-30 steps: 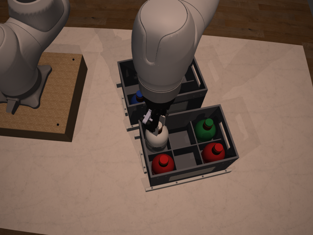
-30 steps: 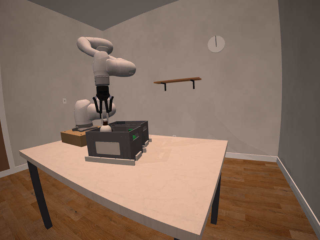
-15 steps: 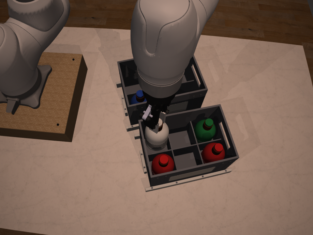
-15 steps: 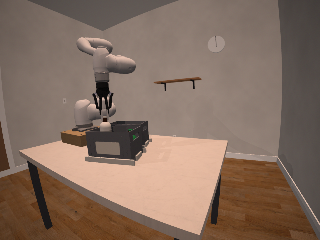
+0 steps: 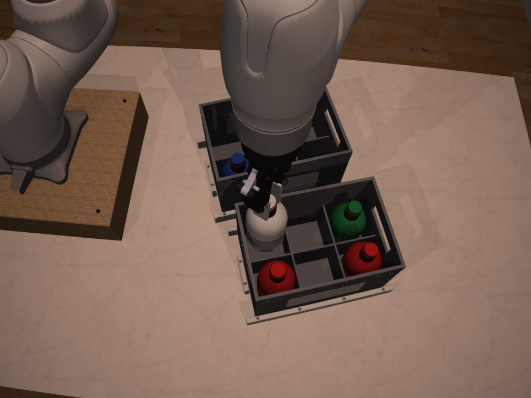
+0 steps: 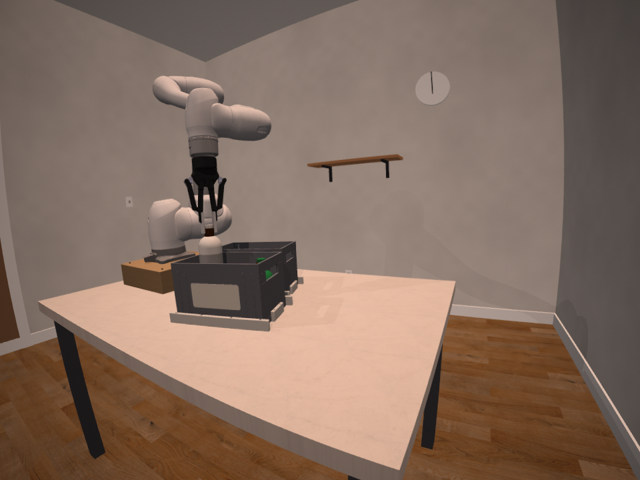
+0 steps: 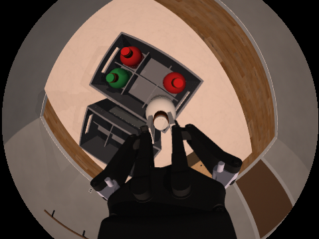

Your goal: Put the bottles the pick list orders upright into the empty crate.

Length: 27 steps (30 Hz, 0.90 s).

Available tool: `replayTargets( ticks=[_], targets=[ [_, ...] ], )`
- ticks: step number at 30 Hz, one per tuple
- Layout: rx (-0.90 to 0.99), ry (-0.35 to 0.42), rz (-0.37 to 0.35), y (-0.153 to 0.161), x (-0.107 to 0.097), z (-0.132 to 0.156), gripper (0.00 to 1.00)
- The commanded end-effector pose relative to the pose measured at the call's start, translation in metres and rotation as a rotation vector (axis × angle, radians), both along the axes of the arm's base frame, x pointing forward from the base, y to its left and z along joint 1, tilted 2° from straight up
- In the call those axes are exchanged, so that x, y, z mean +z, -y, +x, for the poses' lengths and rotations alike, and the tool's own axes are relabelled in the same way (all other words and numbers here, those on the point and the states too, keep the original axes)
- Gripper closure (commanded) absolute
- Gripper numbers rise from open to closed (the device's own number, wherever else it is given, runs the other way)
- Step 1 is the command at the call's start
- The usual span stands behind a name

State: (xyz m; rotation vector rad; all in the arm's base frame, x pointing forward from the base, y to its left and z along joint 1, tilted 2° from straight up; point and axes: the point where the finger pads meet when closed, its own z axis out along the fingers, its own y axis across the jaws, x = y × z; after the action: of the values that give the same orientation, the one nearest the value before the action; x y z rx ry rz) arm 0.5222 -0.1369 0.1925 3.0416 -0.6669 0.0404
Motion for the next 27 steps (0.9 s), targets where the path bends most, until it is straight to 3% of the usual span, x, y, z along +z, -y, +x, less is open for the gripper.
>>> replayTargets(
  ticks=[1,27],
  targets=[
    [0.000,0.000,0.000,0.000,0.002,0.000,1.00],
    [0.000,0.000,0.000,-0.001,0.042,-0.001,1.00]
  ],
)
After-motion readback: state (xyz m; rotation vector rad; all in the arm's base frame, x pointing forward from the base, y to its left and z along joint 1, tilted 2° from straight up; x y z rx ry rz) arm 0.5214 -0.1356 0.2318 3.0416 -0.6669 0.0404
